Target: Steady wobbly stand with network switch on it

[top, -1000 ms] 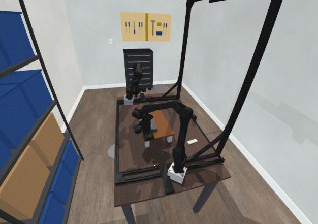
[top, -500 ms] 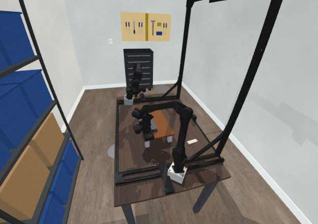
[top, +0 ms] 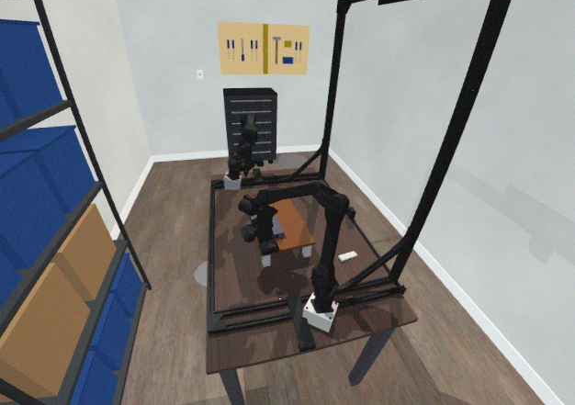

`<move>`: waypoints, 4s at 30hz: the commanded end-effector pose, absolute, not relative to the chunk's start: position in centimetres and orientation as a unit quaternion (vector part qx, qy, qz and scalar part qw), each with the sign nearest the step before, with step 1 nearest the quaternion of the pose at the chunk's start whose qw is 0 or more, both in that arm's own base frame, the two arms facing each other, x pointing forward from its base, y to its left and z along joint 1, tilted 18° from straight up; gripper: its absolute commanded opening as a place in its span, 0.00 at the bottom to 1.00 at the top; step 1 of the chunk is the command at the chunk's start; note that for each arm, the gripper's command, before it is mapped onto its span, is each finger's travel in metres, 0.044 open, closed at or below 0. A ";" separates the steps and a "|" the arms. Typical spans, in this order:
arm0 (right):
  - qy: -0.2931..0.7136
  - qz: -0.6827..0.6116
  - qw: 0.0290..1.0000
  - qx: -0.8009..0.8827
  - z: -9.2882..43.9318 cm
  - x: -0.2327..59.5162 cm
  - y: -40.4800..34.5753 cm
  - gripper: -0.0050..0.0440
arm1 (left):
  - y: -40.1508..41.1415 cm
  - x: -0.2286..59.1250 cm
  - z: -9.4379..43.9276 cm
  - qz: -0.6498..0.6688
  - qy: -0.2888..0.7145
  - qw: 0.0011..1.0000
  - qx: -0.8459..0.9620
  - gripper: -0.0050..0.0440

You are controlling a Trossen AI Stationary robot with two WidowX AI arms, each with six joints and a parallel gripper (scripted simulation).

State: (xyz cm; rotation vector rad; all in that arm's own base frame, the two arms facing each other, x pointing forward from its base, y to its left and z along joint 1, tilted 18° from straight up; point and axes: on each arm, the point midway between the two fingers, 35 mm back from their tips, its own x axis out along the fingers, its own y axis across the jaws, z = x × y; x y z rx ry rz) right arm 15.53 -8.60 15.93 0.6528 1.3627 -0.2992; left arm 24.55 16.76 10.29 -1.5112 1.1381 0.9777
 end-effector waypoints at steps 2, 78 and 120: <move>0.616 -0.135 0.718 0.295 15.9 15.5 -8.6 0.10 | 17.9 23.1 16.0 0.402 0.467 0.485 -0.621 0.10; 0.616 -0.135 0.718 0.295 15.9 15.5 -8.6 0.10 | 23.8 24.9 64.2 0.290 -0.282 0.914 -0.029 0.10; 0.616 -0.135 0.718 0.295 15.9 15.5 -8.6 0.10 | 6.2 6.4 79.2 0.260 -0.622 0.696 0.246 0.10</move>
